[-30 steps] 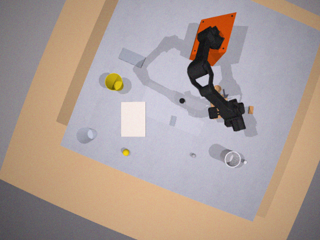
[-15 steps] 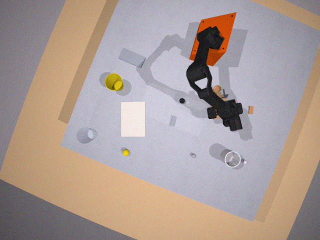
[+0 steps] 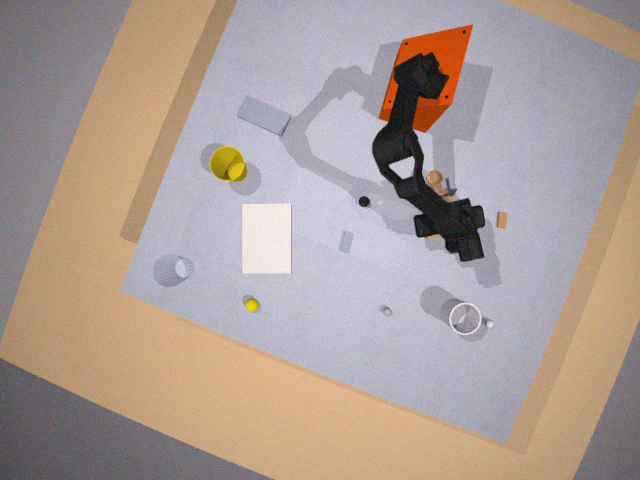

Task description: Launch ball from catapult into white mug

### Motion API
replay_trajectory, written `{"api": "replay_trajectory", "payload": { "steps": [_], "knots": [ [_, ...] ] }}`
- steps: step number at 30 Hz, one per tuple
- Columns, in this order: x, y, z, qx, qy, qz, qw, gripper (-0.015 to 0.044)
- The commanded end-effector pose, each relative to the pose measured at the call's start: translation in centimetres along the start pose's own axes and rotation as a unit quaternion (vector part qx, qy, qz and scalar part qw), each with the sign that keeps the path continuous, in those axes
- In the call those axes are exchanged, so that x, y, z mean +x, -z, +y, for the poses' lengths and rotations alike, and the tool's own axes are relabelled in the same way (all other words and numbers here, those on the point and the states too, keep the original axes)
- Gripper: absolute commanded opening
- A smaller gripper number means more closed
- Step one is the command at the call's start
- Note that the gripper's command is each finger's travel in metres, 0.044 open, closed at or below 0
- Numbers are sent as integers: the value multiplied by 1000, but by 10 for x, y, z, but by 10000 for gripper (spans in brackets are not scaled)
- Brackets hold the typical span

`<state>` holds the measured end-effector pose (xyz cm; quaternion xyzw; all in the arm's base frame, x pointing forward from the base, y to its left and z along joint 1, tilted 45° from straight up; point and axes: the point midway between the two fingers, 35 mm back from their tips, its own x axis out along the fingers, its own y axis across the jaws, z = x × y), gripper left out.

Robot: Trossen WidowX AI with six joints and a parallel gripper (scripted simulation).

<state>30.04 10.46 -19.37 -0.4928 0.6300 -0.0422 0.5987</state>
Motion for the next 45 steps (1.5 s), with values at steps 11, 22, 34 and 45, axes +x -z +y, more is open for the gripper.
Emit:
{"api": "replay_trajectory", "payload": {
  "steps": [11,22,34,45],
  "knots": [
    [-48,-1,1,0,-1,-1,1000,0],
    [-40,-1,1,-2,-1,0,1000,0],
    [-19,-1,0,-4,0,1,1000,0],
    [-1,0,0,-5,1,2,1000,0]
  ]
}}
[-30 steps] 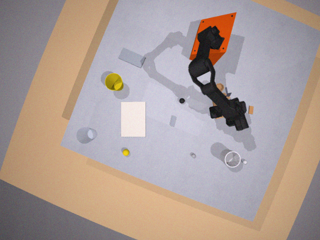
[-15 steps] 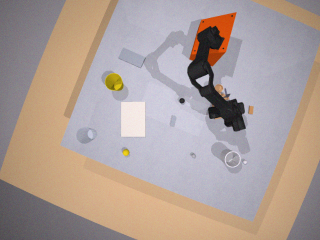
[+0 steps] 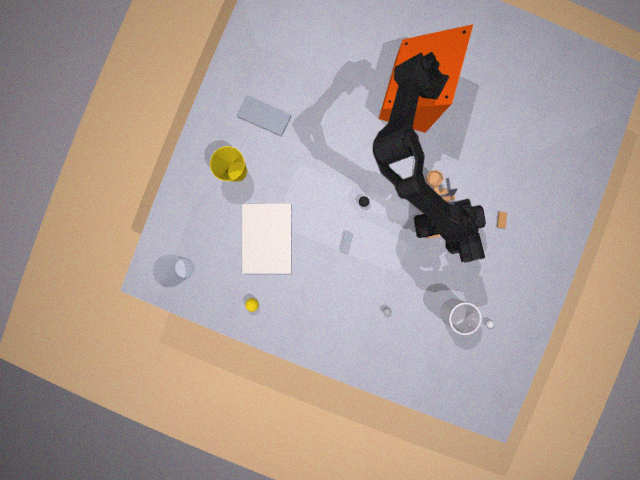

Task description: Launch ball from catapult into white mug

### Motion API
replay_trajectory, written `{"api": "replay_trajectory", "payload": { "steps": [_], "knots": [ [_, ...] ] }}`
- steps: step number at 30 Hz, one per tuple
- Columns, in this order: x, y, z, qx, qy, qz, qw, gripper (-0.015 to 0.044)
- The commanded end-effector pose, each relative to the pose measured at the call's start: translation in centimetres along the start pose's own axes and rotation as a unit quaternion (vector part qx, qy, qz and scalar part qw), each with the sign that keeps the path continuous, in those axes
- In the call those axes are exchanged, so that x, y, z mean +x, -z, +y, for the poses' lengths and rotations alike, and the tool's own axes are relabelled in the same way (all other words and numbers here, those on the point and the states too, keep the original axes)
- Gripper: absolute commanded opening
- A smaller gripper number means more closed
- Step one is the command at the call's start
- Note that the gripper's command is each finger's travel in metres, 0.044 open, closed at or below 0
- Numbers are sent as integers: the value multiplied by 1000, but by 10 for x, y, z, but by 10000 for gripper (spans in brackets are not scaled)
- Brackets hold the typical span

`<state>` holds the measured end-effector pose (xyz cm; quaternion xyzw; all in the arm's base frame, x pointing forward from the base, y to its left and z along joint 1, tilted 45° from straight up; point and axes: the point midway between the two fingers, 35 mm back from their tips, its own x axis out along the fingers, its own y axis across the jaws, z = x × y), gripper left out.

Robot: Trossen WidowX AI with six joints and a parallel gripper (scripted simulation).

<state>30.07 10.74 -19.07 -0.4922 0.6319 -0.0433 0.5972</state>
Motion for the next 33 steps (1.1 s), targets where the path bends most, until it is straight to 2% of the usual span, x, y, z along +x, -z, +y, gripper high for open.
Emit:
{"api": "replay_trajectory", "payload": {
  "steps": [1,7,20,22,24,28,33],
  "knots": [
    [4,1,0,-5,2,-1,1000,0],
    [2,0,0,0,0,0,1000,0],
    [2,0,0,0,0,0,1000,341],
    [-9,-2,0,0,-1,-1,1000,394],
    [-39,-4,1,-1,-2,-2,1000,440],
    [-97,-1,2,-1,-2,-2,1000,440],
    [-91,-4,4,-7,0,-10,1000,440]
  ]
}}
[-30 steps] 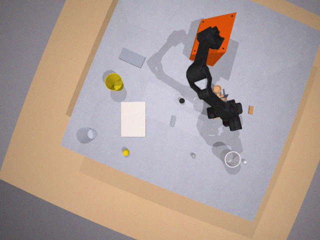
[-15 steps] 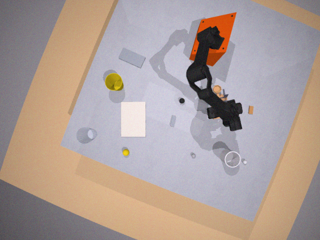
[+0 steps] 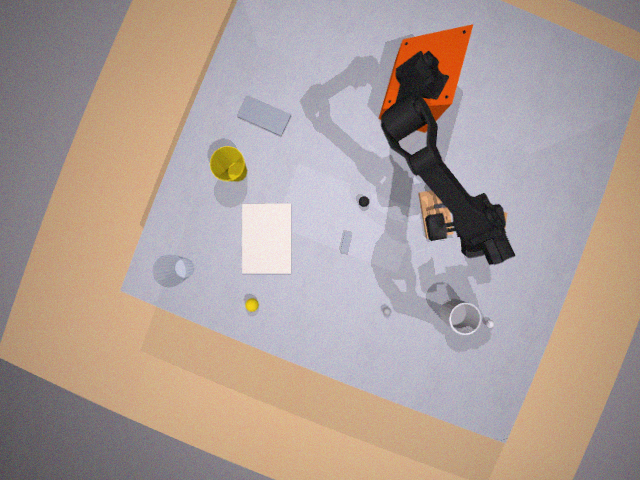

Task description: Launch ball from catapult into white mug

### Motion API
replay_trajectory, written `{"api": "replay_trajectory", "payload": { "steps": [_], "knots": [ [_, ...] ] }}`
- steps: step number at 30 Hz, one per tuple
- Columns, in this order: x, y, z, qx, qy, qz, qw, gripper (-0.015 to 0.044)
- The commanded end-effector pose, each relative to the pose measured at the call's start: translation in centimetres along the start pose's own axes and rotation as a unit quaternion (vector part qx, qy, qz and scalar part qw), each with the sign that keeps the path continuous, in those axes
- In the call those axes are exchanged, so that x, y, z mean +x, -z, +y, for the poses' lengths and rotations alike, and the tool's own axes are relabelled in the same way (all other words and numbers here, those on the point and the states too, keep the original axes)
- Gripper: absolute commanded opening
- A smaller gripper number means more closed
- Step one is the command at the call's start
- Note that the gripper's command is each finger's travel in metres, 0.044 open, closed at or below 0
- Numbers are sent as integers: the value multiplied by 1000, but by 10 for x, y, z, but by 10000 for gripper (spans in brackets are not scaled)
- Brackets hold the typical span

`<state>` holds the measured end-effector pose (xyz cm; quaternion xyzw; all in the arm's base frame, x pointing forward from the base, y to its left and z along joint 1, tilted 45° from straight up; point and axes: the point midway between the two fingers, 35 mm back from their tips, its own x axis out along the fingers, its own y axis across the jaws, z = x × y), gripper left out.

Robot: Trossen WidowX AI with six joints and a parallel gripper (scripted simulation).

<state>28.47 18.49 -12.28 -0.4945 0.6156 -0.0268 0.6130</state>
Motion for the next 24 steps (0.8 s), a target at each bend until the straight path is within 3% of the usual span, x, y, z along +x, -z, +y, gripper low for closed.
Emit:
{"api": "replay_trajectory", "payload": {
  "steps": [1,7,8,13,24],
  "knots": [
    [12,6,-1,-3,1,17,1000,440],
    [-47,3,0,0,-1,3,1000,440],
    [-19,9,-3,-6,2,22,1000,414],
    [2,17,-61,58,-13,16,998,300],
    [60,92,-187,229,3,22,973,300]
  ]
}}
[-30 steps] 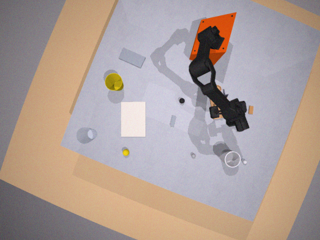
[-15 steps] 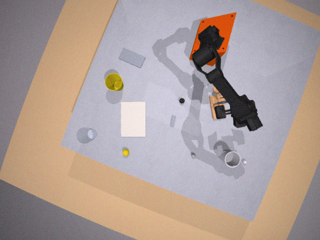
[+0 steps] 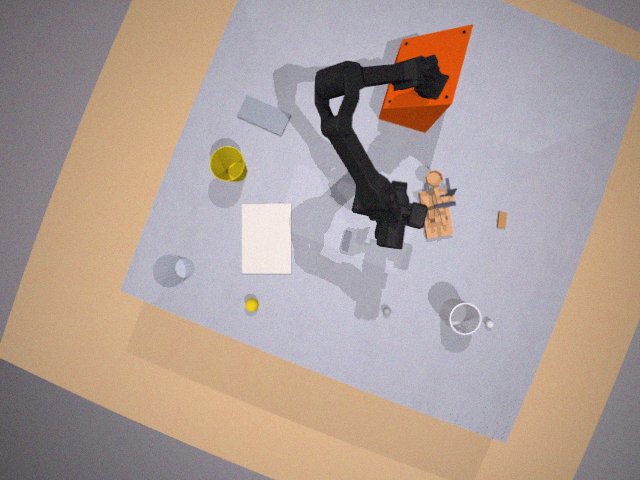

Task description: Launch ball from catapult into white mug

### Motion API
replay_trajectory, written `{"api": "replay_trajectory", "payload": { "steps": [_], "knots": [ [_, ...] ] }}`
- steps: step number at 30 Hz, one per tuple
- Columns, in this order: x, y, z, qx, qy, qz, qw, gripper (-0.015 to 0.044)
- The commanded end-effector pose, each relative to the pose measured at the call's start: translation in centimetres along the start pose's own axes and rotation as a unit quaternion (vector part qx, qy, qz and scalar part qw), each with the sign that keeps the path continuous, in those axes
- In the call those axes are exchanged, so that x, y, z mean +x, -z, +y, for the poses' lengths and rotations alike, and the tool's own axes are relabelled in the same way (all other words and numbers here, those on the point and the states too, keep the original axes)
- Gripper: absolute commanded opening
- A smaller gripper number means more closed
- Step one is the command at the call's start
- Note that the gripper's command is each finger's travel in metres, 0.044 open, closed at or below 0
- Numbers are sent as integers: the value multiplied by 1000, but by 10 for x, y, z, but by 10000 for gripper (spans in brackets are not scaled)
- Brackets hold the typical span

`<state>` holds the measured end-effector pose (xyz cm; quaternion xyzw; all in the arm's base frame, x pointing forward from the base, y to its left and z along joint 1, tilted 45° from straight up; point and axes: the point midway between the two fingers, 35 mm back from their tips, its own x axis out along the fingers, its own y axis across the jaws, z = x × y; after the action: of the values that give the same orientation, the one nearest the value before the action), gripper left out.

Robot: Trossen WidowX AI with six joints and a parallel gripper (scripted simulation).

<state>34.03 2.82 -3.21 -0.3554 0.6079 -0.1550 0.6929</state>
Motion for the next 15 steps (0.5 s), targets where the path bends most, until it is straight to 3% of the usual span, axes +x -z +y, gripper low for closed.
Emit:
{"api": "replay_trajectory", "payload": {
  "steps": [1,5,15],
  "knots": [
    [17,20,-37,42,14,8,999,300],
    [23,24,-58,64,22,10,998,300],
    [40,24,-61,65,23,10,998,300]
  ]
}}
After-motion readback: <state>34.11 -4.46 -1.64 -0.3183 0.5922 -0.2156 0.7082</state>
